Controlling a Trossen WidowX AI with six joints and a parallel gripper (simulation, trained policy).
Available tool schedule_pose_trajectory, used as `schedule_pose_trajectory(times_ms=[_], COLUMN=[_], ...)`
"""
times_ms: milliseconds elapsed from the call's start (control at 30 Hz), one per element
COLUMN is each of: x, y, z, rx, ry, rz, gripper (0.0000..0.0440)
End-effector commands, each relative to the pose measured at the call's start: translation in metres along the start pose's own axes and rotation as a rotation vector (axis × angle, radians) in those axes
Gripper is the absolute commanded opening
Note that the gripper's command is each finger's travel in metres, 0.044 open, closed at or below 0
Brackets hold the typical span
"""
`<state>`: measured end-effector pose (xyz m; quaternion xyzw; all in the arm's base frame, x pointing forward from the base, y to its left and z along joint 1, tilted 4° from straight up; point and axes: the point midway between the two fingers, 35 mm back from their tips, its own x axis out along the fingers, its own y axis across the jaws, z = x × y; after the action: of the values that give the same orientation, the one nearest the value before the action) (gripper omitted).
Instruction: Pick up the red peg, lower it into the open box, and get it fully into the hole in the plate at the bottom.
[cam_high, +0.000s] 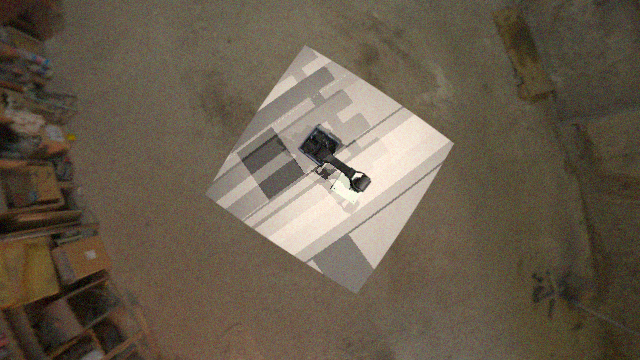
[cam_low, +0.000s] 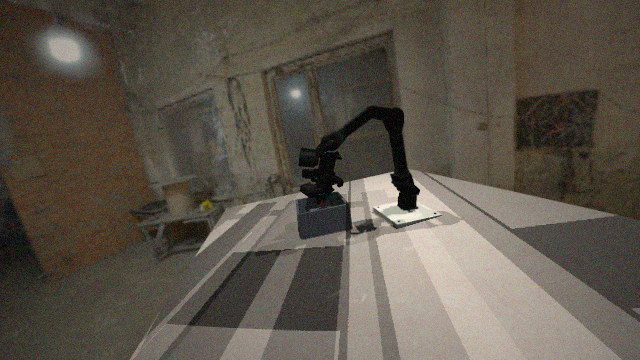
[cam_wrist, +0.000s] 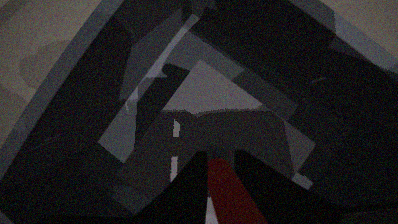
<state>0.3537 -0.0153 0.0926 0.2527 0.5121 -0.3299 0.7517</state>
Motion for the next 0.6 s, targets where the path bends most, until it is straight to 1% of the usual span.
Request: schedule_pose_trajectory(times_ms=[0, 33, 100, 267, 333, 400, 567], x=[0.014, 0.016, 0.022, 0.032, 0.033, 0.031, 0.026], y=[0.0, -0.001, -0.002, -0.003, -0.003, 0.0, 0.01], z=[-0.001, -0.002, -0.004, -0.007, 0.0, 0.006, 0.018], rx=[-0.049, -0.059, -0.077, -0.097, -0.119, -0.122, -0.12], ry=[0.034, 0.044, 0.066, 0.111, 0.106, 0.108, 0.124], rz=[0.005, 0.004, 0.002, 0.0, 0.002, 0.011, 0.032], gripper=[0.0004, 0.0013, 0.0049, 0.017, 0.0174, 0.0209, 0.0339])
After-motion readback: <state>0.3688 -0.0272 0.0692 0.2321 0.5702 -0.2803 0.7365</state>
